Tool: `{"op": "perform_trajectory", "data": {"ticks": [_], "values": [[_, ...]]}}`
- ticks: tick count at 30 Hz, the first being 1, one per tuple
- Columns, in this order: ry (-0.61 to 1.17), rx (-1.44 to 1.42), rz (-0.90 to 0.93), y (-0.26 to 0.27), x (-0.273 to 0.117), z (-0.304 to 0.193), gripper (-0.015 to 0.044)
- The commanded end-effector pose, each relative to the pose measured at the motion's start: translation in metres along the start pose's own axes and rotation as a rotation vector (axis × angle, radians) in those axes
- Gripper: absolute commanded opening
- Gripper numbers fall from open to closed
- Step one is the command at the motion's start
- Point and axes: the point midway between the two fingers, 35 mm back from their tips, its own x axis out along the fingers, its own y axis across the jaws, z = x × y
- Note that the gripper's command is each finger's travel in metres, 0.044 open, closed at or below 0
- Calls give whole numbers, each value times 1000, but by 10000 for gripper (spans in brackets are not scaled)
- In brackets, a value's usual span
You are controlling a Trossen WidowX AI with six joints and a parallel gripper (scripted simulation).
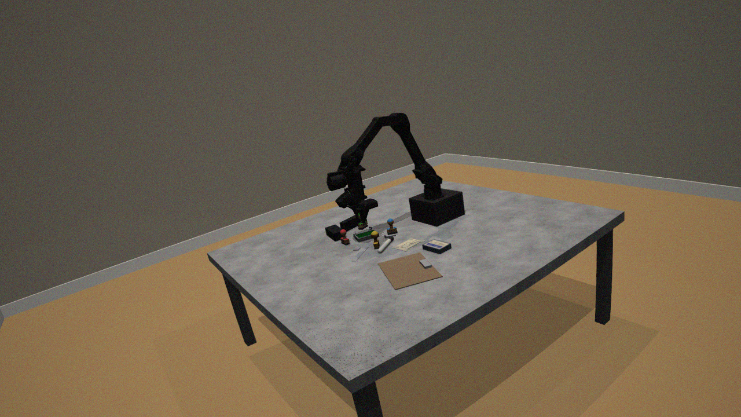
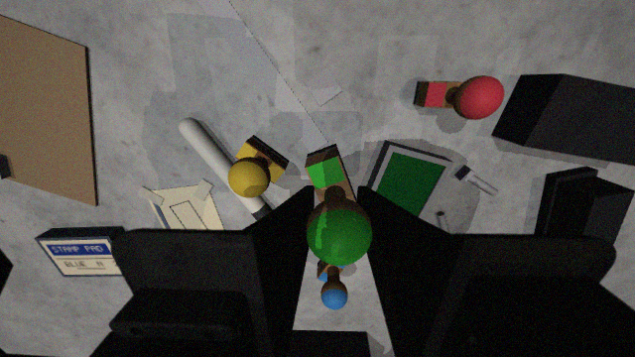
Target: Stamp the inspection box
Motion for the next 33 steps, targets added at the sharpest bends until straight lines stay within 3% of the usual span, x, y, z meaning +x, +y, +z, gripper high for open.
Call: {"op": "perform_trajectory", "data": {"ticks": [1,10,33], "values": [[2,-4,-4,-26,0,-16,0],[4,-4,-9,-67,2,-45,0],[4,-2,-9,-68,13,-45,0]]}}
